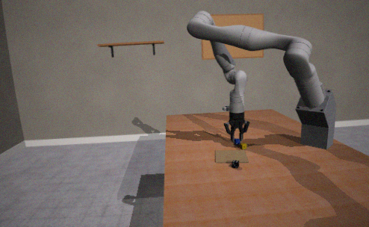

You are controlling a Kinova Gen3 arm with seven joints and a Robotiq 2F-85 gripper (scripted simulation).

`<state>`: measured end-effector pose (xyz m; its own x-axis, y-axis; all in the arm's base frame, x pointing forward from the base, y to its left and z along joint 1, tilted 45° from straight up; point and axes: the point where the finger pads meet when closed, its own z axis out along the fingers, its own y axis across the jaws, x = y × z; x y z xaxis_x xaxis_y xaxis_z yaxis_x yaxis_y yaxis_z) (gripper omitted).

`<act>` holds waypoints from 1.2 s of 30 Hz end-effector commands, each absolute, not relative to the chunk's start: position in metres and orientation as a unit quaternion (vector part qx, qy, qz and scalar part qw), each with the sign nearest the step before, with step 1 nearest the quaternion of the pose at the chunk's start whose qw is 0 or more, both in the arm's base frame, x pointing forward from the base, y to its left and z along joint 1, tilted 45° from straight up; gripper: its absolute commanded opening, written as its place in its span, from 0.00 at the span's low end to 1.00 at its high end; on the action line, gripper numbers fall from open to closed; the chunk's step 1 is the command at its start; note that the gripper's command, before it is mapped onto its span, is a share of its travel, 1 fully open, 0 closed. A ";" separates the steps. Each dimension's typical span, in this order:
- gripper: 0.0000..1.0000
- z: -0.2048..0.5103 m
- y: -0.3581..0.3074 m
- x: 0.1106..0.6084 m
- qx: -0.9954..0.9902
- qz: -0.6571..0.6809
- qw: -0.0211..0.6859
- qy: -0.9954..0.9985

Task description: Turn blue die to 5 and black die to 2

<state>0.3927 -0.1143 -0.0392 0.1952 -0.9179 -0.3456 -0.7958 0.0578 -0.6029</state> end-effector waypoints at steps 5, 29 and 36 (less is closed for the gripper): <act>0.41 -0.044 -0.108 0.400 -0.682 -0.084 0.370 0.626; 0.41 -0.045 -0.107 0.400 -0.682 -0.084 0.370 0.626; 0.41 -0.045 -0.107 0.400 -0.682 -0.084 0.370 0.626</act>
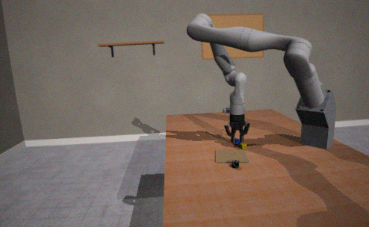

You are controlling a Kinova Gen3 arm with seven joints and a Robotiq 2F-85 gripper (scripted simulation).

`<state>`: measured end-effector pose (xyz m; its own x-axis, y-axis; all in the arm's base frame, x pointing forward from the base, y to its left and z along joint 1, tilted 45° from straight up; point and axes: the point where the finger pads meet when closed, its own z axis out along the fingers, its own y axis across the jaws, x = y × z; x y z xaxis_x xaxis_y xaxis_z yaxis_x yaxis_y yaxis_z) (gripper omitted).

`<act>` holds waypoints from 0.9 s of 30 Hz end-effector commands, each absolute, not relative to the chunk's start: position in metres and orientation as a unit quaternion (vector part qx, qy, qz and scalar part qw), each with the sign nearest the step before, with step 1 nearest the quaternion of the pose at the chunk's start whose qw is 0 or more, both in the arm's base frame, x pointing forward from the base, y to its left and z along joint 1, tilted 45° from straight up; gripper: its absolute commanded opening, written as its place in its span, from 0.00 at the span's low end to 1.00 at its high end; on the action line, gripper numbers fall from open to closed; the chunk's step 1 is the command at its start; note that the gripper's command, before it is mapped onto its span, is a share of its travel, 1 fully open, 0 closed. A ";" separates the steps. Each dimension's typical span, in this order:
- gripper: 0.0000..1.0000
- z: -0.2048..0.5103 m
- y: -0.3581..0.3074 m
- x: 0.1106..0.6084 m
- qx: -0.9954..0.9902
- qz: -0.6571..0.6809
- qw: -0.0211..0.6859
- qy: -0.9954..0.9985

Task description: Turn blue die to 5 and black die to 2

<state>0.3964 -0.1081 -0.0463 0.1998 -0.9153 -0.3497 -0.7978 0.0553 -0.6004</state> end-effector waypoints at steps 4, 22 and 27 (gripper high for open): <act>0.41 -0.045 -0.107 0.400 -0.682 -0.084 0.370 0.626; 0.21 -0.045 -0.107 0.400 -0.682 -0.084 0.370 0.626; 0.21 -0.045 -0.107 0.400 -0.682 -0.084 0.370 0.626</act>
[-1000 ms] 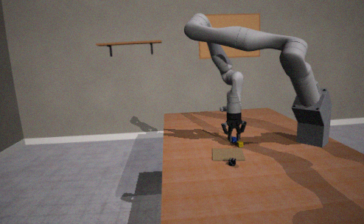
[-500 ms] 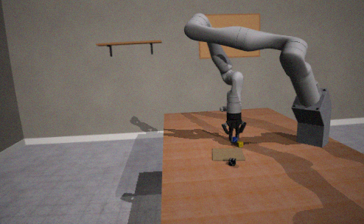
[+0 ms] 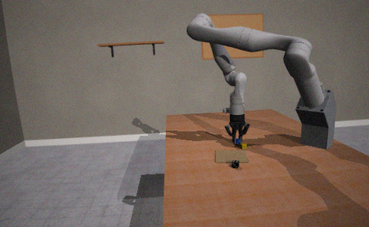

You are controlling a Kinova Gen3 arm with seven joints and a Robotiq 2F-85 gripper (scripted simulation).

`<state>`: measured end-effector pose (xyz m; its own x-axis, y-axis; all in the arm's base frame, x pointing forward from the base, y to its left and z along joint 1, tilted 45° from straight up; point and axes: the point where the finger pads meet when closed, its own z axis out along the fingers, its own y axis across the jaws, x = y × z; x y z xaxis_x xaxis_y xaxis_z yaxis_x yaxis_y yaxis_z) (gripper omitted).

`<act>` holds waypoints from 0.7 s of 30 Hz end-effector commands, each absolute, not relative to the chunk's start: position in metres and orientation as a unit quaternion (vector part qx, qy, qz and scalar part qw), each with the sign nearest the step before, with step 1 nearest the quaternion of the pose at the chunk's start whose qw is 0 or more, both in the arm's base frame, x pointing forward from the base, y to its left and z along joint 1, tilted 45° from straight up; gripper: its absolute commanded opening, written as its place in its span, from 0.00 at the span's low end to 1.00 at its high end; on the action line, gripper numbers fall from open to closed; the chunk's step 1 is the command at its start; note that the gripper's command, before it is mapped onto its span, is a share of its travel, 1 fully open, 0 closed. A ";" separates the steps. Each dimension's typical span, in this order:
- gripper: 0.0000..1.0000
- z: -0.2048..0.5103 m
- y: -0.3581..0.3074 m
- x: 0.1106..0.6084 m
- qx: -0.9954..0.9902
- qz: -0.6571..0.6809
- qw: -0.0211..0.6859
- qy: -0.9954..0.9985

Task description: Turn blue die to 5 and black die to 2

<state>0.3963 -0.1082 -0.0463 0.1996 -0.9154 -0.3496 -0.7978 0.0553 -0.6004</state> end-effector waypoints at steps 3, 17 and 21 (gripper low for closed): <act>0.21 -0.045 -0.107 0.400 -0.682 -0.084 0.370 0.626; 0.21 -0.045 -0.107 0.400 -0.682 -0.084 0.370 0.626; 0.21 -0.043 -0.109 0.399 -0.682 -0.084 0.370 0.626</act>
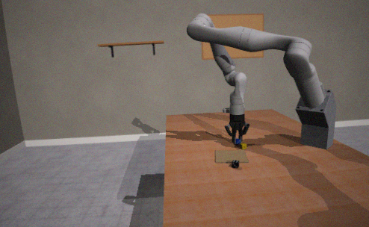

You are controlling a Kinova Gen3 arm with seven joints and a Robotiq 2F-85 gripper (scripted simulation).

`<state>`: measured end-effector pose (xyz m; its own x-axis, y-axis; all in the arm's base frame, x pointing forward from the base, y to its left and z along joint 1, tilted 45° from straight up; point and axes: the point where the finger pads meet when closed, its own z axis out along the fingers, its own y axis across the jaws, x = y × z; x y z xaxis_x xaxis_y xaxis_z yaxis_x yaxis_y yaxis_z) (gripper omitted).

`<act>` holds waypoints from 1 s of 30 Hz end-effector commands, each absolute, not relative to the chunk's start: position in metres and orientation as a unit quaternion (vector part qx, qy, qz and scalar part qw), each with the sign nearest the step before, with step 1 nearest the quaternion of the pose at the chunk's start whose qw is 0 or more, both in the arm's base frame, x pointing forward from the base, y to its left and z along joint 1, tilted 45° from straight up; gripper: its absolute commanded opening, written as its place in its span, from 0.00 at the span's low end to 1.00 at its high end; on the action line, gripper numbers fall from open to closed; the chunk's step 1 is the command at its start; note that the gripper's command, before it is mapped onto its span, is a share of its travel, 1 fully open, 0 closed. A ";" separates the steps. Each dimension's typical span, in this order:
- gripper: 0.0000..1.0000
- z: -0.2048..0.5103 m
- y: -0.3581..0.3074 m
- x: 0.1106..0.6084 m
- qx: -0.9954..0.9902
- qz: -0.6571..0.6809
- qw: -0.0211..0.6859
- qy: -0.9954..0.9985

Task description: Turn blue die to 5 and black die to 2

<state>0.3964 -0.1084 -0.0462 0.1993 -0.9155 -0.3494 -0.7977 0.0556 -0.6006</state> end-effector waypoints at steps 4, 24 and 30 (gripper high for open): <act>0.21 -0.040 -0.110 0.397 -0.682 -0.084 0.370 0.626; 0.21 0.007 -0.136 0.359 -0.682 -0.084 0.370 0.626; 0.21 0.020 -0.143 0.348 -0.682 -0.084 0.370 0.626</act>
<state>0.3514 -0.1355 0.0103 0.2145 -0.9102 -0.3544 -0.7968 0.0468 -0.6024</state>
